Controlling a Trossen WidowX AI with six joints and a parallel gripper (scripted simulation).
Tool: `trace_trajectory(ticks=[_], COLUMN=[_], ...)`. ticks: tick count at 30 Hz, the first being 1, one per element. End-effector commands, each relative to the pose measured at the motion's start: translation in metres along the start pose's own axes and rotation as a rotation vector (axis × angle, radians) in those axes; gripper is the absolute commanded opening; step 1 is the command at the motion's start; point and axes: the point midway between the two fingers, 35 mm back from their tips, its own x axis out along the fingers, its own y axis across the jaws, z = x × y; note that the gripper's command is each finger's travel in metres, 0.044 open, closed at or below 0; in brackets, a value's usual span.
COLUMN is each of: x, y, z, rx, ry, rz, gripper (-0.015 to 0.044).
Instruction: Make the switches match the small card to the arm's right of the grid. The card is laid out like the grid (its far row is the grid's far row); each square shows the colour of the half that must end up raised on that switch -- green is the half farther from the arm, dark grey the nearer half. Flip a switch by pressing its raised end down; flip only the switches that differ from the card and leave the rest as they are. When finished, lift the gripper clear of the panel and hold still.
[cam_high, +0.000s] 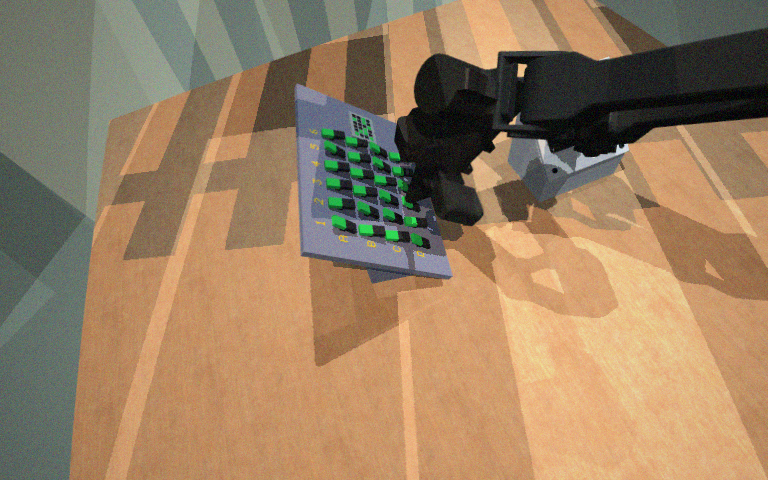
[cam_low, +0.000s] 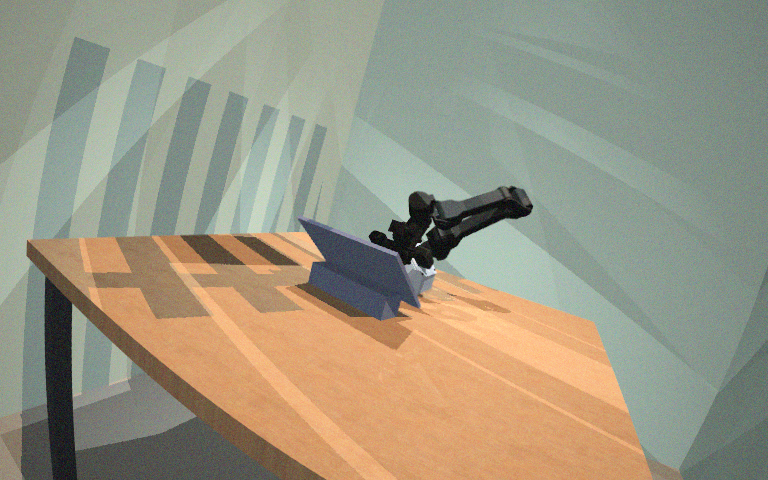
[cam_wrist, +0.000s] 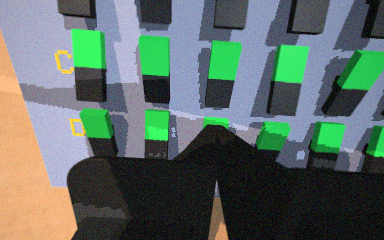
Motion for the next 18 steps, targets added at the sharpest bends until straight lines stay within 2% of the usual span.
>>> trace_trajectory(ticks=[1, 18], x=[0.0007, 0.003], y=[-0.001, -0.001], z=[-0.0011, -0.0011], rx=[0.008, 0.008], ry=[0.001, 0.001], rz=[-0.004, -0.004], gripper=[0.0, 0.0])
